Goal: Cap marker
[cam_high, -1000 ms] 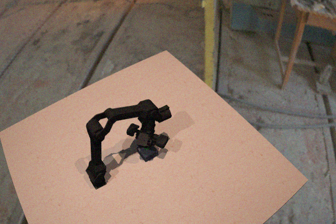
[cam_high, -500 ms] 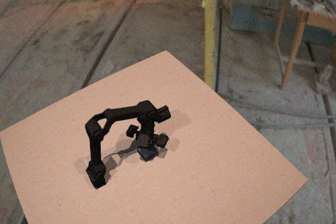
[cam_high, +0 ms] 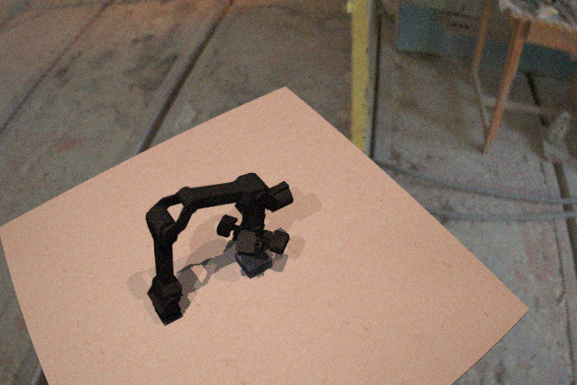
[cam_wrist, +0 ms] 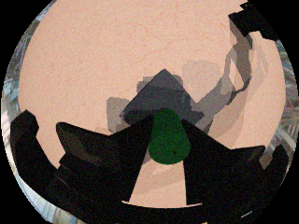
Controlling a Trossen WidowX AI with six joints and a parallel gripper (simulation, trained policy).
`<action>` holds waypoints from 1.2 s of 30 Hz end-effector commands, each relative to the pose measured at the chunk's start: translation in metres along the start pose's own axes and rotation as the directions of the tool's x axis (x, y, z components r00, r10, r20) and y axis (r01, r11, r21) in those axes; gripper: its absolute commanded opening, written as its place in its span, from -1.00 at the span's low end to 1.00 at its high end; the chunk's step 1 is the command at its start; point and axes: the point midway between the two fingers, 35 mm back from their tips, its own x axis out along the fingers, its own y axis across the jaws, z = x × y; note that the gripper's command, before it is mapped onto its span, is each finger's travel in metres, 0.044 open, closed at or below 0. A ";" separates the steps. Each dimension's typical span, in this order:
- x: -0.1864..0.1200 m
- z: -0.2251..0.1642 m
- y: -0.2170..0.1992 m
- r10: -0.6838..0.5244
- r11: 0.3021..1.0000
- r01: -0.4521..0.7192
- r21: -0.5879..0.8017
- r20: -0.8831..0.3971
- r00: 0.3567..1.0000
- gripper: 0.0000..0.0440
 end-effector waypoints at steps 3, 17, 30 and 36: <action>0.019 0.005 0.002 -0.012 1.000 0.012 -0.005 0.052 0.999 -0.60; 0.019 0.006 0.003 -0.008 1.000 0.009 -0.011 0.052 0.999 -0.51; 0.019 0.006 0.003 -0.006 1.000 0.007 -0.016 0.052 0.999 -0.43; 0.020 0.006 0.004 -0.002 1.000 0.003 -0.023 0.052 0.999 -0.40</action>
